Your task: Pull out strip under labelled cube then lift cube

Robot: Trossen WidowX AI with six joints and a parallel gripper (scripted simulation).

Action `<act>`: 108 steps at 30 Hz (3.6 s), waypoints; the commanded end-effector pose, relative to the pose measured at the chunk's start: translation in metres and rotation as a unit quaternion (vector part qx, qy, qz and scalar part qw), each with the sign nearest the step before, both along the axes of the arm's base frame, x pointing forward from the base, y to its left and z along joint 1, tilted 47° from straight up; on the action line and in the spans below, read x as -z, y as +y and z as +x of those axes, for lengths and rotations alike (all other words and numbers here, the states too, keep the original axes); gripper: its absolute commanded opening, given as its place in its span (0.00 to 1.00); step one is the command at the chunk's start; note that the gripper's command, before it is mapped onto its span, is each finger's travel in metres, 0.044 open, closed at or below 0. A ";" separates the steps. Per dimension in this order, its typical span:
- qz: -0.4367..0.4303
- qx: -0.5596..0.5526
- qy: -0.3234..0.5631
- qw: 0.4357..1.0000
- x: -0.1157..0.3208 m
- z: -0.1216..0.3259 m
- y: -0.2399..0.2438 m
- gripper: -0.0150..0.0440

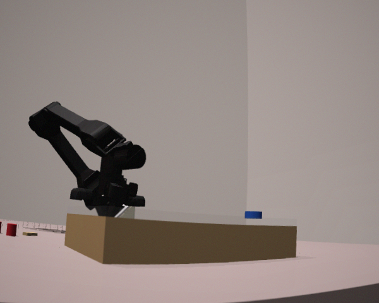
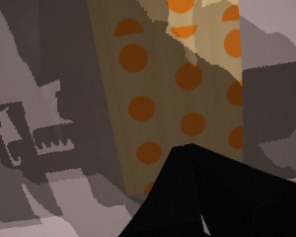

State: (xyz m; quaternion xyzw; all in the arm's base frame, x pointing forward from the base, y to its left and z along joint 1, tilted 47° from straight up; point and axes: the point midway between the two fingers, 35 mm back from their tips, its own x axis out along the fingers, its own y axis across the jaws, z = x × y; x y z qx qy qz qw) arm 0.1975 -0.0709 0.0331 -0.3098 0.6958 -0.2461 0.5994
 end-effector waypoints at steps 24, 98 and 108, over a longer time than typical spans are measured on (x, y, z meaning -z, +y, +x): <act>0.001 0.023 -0.029 0.999 -0.014 0.066 0.025 1.00; 0.001 0.023 -0.033 0.999 0.018 0.212 0.010 0.68; 0.000 0.023 -0.033 0.999 0.028 0.210 -0.002 0.68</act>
